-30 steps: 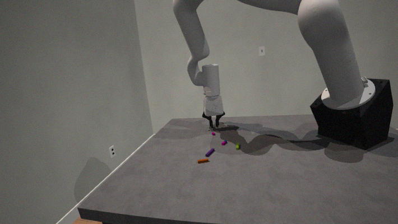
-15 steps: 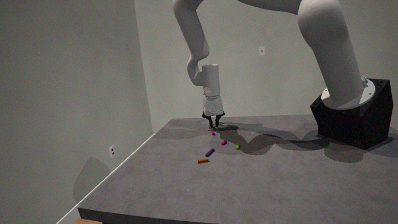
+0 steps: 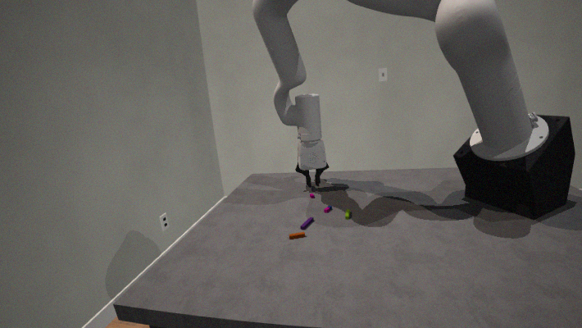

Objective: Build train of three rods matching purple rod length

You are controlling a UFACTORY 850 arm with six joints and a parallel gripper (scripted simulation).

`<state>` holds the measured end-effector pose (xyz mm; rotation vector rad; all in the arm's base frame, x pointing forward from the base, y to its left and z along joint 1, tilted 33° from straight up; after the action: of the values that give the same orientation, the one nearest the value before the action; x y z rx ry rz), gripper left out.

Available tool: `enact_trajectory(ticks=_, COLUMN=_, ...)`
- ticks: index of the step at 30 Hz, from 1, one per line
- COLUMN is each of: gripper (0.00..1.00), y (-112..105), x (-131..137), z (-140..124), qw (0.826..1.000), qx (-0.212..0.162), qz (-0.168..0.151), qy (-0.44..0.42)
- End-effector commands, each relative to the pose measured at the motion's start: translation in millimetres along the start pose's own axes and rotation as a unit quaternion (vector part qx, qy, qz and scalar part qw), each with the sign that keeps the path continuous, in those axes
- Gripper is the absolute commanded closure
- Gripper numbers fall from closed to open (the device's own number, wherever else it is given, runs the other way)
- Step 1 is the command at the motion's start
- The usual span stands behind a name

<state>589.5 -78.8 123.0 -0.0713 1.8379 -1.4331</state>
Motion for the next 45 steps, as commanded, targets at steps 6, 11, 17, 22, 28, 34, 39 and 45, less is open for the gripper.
enact_trajectory(ticks=6, gripper=0.76, y=-1, x=0, z=1, qw=1.000, qx=0.001, qz=0.000, qy=0.000)
enact_trajectory(ticks=11, gripper=0.76, y=-1, x=0, z=1, qw=1.000, qx=0.001, qz=0.000, qy=0.000)
enact_trajectory(ticks=17, gripper=0.76, y=-1, x=0, z=1, qw=1.000, qx=0.001, qz=0.000, qy=0.000)
enact_trajectory(ticks=22, gripper=0.76, y=0, x=0, z=1, qw=1.000, qx=0.001, qz=0.000, qy=0.000)
enact_trajectory(ticks=28, gripper=0.76, y=2, x=0, z=1, qw=1.000, qx=0.001, qz=0.000, qy=0.000)
enact_trajectory(ticks=34, gripper=0.76, y=6, x=0, z=1, qw=1.000, qx=0.001, qz=0.000, qy=0.000)
enact_trajectory(ticks=39, gripper=0.76, y=11, x=0, z=1, qw=1.000, qx=0.001, qz=0.000, qy=0.000)
enact_trajectory(ticks=45, gripper=0.76, y=13, x=0, z=1, qw=1.000, qx=0.001, qz=0.000, qy=0.000)
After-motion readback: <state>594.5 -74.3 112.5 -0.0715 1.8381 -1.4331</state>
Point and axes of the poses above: the point where the finger pads meet when closed, its own y axis out along the fingers, its own x axis across the jaws, z = x × y, the point moved 6 cm from there along -y, back along the fingers, and after that the axes turned 9 degrees about -y, right-handed, at the moved point
